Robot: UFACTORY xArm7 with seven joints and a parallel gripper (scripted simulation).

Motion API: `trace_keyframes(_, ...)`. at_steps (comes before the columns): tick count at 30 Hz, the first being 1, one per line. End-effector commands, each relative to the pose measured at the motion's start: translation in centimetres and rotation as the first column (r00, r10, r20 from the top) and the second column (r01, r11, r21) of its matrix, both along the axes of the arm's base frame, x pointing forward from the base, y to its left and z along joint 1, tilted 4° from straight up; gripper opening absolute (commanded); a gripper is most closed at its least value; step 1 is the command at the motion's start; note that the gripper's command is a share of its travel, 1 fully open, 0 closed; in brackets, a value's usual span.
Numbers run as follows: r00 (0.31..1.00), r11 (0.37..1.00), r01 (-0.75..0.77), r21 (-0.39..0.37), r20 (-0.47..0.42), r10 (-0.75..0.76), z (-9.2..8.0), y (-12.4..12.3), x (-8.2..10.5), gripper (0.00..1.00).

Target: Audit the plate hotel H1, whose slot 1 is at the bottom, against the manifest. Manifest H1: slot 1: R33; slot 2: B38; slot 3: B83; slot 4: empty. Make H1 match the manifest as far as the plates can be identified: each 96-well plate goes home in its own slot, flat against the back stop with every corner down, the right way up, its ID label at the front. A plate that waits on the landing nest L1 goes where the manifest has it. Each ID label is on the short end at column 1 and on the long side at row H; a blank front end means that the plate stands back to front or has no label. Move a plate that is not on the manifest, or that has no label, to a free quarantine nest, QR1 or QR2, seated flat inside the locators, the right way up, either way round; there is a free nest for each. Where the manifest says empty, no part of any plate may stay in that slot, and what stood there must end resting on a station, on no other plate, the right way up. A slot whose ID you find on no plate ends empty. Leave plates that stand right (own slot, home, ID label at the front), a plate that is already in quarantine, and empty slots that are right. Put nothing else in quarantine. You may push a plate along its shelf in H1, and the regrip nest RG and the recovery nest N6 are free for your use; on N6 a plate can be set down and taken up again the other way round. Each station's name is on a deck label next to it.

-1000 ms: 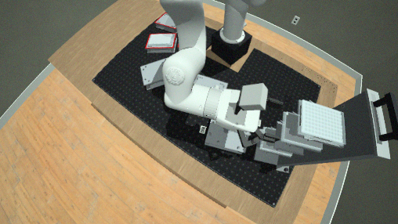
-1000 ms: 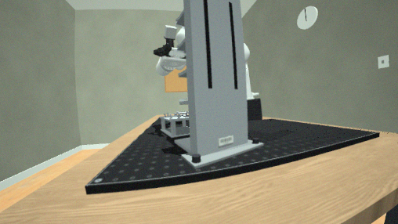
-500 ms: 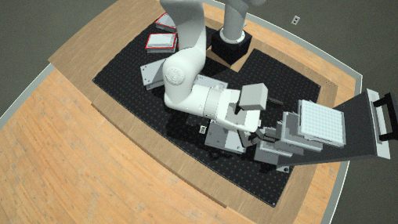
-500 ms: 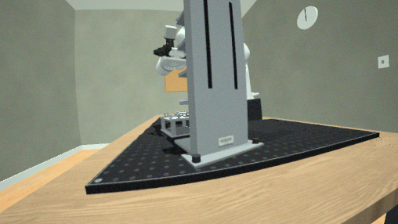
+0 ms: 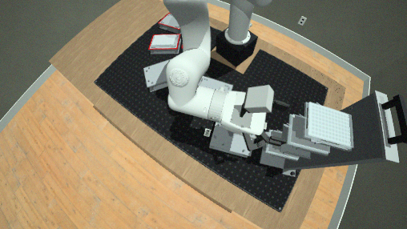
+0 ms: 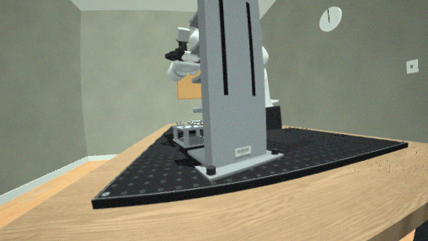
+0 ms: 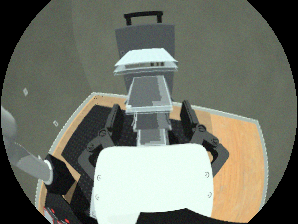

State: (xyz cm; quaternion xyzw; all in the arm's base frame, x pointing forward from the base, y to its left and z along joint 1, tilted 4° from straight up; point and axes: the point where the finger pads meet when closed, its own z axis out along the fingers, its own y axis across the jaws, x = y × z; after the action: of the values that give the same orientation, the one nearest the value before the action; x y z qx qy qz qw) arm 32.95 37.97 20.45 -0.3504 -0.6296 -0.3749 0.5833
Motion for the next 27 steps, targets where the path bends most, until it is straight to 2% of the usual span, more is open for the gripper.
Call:
trace_keyframes(1, 1.0, 1.0, -0.001, 0.001, 0.003, 0.001, 0.2, -0.4, 0.3, 1.0)
trace_keyframes(15, 1.0, 1.0, -0.001, 0.001, 0.003, 0.001, 0.2, -2.6, 1.5, 1.0)
trace_keyframes(27, 1.0, 1.0, -0.001, 0.001, 0.003, 0.001, -2.4, -2.6, 1.7, 1.0)
